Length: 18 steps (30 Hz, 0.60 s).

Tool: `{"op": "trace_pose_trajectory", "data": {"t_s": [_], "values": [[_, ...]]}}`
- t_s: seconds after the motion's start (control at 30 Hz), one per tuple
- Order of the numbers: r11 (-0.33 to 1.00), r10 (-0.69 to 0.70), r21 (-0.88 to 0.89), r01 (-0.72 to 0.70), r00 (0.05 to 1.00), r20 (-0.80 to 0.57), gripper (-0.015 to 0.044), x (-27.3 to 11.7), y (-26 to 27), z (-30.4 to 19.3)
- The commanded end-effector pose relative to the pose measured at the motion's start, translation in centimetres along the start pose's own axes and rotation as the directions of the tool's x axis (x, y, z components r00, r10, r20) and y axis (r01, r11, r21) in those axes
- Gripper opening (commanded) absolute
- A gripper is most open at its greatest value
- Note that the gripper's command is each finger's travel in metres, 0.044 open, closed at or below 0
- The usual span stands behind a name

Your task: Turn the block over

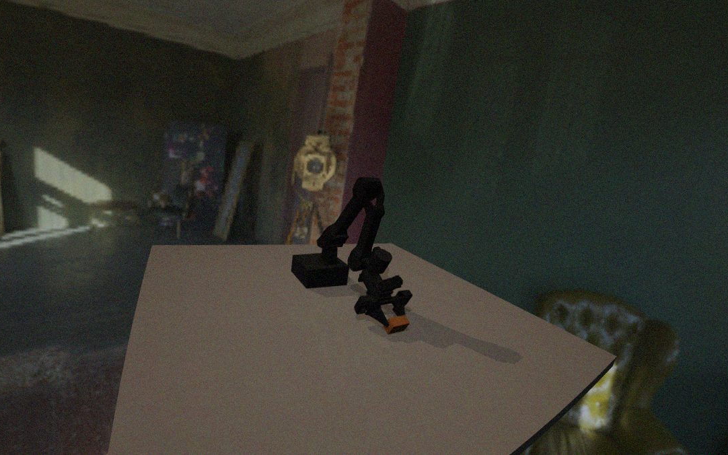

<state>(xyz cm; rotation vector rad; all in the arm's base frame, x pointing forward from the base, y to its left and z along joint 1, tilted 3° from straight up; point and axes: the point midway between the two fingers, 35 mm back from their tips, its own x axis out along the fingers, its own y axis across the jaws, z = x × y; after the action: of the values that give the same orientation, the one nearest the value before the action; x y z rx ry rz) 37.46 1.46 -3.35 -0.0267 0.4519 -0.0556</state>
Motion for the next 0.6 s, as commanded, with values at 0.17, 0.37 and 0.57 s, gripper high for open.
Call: {"op": "trace_pose_trajectory", "data": {"t_s": [0.17,0.37,0.57], "values": [[1.0,-0.004,-0.005,0.005,0.999,0.043,0.0,-0.65,-0.12,0.14],[1.0,-0.004,-0.005,0.005,0.999,0.043,0.0,-0.65,-0.12,0.14],[1.0,-0.004,-0.005,0.005,0.999,0.043,0.0026,-0.65,-0.12,0.14]]}}
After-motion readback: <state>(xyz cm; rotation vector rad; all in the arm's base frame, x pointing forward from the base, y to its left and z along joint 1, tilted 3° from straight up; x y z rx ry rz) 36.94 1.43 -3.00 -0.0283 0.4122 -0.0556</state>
